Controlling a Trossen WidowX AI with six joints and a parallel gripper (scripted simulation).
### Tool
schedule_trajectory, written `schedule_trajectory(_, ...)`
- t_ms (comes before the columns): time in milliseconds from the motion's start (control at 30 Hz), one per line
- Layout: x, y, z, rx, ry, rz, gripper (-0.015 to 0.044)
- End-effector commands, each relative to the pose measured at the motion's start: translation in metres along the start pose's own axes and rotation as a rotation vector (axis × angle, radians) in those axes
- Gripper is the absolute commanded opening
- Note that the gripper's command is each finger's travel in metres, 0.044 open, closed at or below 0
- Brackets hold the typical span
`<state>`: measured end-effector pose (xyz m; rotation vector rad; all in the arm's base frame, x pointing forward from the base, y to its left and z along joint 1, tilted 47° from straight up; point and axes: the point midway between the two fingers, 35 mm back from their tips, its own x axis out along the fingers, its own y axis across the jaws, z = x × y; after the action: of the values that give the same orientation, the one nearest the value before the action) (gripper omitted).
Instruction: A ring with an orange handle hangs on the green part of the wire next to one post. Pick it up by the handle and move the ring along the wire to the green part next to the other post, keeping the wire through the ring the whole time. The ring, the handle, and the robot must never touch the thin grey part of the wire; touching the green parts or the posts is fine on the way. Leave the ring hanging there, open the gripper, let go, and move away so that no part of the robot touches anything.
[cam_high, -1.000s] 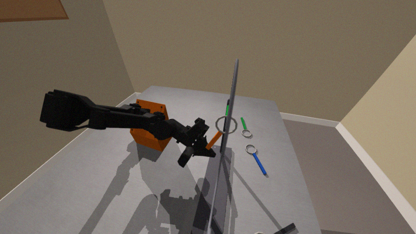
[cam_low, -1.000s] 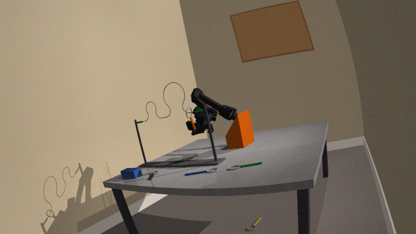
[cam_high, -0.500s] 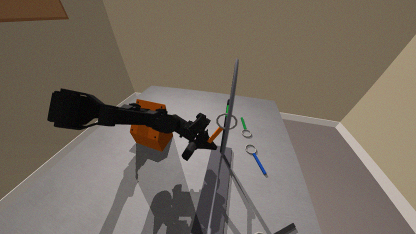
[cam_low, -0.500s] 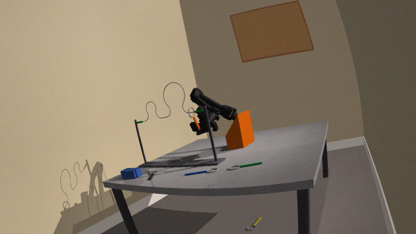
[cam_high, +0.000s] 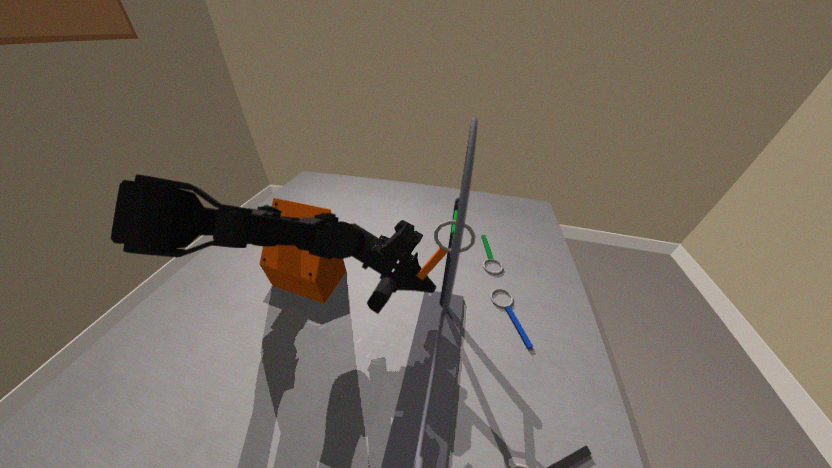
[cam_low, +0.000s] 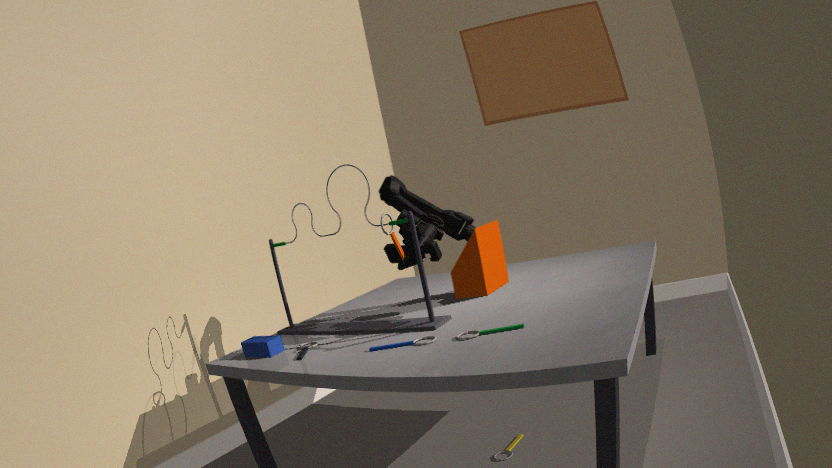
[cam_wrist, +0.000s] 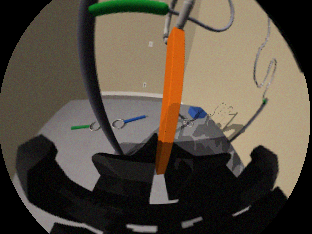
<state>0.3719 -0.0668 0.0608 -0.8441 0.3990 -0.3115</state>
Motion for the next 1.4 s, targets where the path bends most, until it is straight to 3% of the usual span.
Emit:
schedule_trajectory(0, -0.001, 0.004, -0.001, 0.004, 0.002, 0.000, -0.0150)
schedule_trajectory(1367, 0.005, 0.026, -0.020, 0.004, 0.001, 0.001, -0.0150)
